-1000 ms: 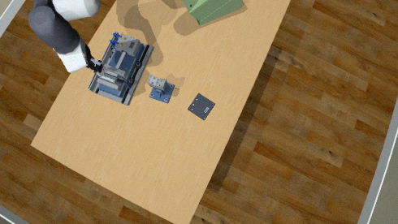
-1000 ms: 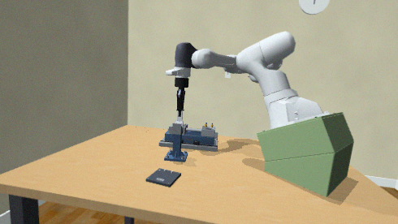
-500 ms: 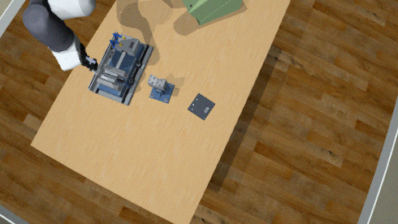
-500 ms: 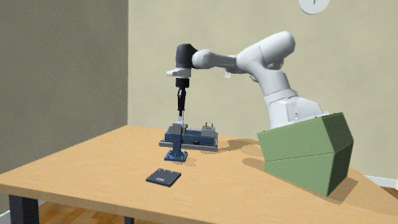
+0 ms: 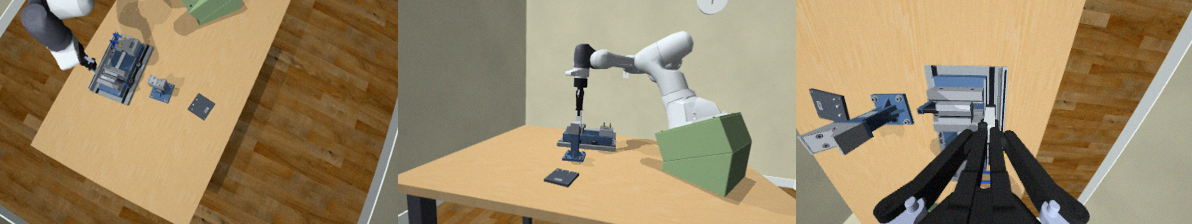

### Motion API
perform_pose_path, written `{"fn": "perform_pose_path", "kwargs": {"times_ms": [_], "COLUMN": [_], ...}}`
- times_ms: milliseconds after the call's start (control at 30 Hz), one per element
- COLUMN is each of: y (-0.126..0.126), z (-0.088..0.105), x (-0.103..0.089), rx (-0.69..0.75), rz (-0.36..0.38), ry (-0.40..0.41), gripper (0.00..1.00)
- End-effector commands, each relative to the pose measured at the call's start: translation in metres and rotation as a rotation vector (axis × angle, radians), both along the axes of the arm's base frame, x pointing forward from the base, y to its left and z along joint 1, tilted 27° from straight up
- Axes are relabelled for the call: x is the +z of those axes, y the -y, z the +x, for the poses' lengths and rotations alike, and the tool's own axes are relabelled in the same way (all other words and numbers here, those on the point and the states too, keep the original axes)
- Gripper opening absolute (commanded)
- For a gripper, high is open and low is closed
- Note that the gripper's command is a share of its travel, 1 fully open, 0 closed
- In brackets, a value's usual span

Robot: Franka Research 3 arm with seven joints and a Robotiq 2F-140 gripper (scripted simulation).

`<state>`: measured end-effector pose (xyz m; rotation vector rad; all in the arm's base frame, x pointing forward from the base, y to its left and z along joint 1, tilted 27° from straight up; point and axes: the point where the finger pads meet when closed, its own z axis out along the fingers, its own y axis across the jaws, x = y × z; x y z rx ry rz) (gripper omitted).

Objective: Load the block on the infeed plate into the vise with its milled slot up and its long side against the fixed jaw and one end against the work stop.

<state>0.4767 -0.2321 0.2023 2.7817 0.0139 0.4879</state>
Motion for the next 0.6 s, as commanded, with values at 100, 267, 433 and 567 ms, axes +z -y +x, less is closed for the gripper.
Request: {"fn": "perform_pose_path", "kwargs": {"times_ms": [100,267,433,567], "y": [0.000,-0.003,-0.005,-0.008], "z": [-0.001,-0.004,-0.006,-0.009], "x": [0.005,0.012,0.018,0.026], "rx": [0.009,0.009,0.009,0.009], "rz": [-0.001,-0.001,-0.001,-0.001], "ry": [-0.001,-0.001,-0.001,-0.001], "gripper": [0.00,0.00,0.00,0.00]}}
